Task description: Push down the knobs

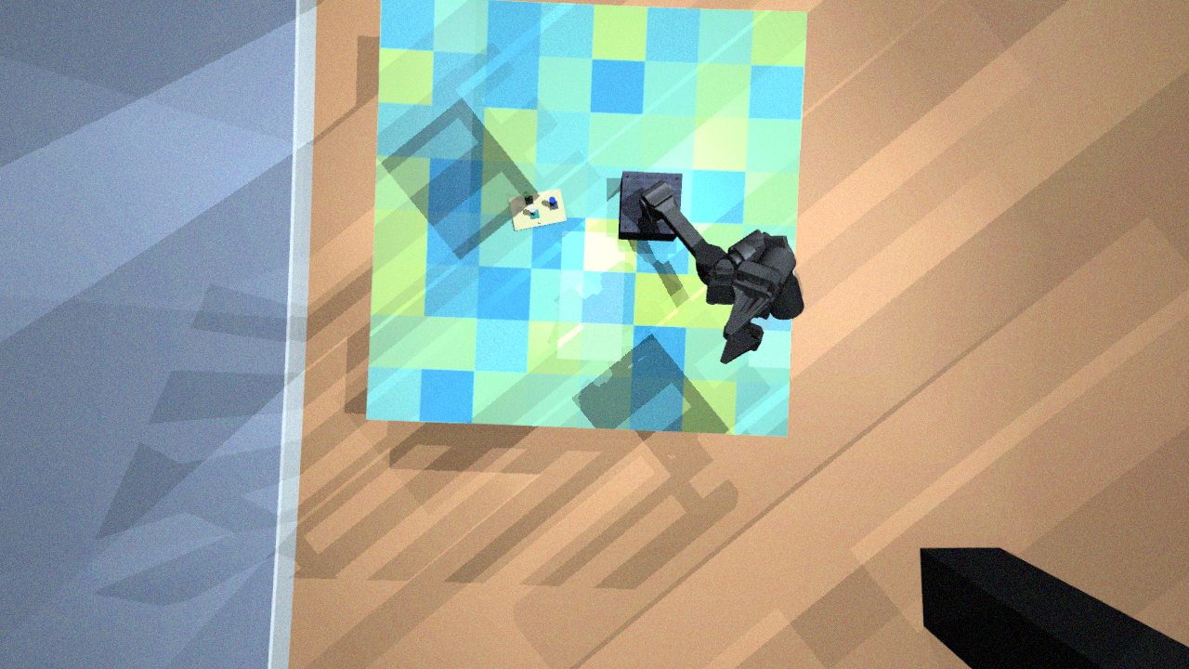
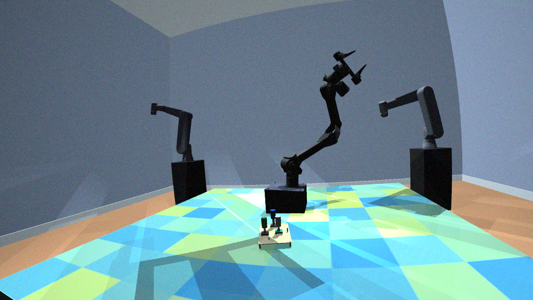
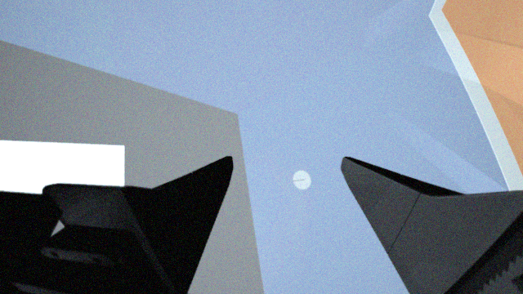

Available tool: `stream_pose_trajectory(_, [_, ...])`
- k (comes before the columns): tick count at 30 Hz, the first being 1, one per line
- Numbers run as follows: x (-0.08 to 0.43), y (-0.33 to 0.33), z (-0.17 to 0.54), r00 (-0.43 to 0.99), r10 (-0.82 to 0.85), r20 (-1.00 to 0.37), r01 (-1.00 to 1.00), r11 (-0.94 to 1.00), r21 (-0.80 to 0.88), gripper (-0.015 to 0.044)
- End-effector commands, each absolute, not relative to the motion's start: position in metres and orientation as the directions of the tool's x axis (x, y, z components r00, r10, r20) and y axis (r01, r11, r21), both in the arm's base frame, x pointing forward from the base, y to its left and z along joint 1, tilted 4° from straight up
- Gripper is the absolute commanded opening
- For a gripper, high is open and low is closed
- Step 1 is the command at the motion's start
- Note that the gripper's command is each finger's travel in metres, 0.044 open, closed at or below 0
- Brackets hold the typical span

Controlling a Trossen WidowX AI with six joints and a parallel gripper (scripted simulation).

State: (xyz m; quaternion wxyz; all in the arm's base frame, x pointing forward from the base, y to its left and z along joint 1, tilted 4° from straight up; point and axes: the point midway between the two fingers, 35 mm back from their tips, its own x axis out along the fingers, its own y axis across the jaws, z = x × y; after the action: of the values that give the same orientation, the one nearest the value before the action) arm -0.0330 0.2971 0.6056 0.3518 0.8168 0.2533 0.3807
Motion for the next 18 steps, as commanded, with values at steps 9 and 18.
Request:
stream_pose_trajectory(9, [-0.026, 0.269, 0.624, 0.568, 0.659, 0.493, 0.271, -0.715, 0.644, 0.0164])
stream_pose_trajectory(18, [-0.013, 0.228, 0.645, 0.553, 0.615, 0.562, 0.422, -0.788, 0.447, 0.0000])
